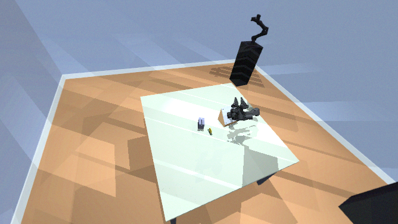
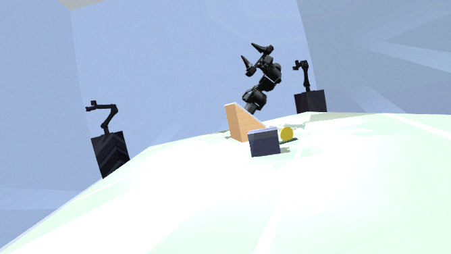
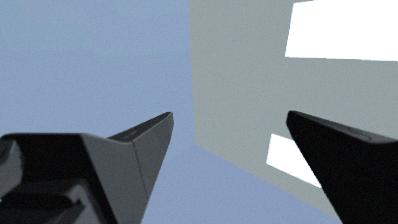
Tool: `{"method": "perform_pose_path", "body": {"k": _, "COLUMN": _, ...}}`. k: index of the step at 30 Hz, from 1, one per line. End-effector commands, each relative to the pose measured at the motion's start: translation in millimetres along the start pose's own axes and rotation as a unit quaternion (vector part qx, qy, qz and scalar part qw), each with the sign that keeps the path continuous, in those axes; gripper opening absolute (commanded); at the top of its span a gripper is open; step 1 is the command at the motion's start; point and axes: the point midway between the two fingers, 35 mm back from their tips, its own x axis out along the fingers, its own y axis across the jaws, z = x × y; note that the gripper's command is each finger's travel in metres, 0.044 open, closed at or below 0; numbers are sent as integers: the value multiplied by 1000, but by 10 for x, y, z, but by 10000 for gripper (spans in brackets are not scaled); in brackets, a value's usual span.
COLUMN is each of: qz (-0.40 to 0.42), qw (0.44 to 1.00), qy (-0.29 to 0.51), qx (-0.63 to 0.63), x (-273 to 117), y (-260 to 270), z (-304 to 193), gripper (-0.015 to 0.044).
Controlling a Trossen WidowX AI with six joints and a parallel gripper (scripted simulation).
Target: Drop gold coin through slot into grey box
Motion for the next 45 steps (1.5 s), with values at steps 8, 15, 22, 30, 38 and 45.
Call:
{"method": "perform_pose_path", "body": {"k": 8, "qz": -73, "qw": 967, "qy": -161, "qx": -184, "x": -4, "y": -288, "z": 931, "gripper": 190}}
{"method": "perform_pose_path", "body": {"k": 15, "qz": -31, "qw": 844, "qy": -392, "qx": -366, "x": -227, "y": 157, "z": 1956, "gripper": 161}}
{"method": "perform_pose_path", "body": {"k": 22, "qz": 139, "qw": 659, "qy": -594, "qx": -440, "x": -699, "y": 988, "z": 2391, "gripper": 161}}
{"method": "perform_pose_path", "body": {"k": 30, "qz": 417, "qw": 427, "qy": -707, "qx": -379, "x": -1386, "y": 1524, "z": 2309, "gripper": 161}}
{"method": "perform_pose_path", "body": {"k": 38, "qz": 649, "qw": 249, "qy": -679, "qx": -235, "x": -1808, "y": 1469, "z": 2240, "gripper": 161}}
{"method": "perform_pose_path", "body": {"k": 45, "qz": 649, "qw": 249, "qy": -679, "qx": -235, "x": -1780, "y": 1506, "z": 2165, "gripper": 161}}
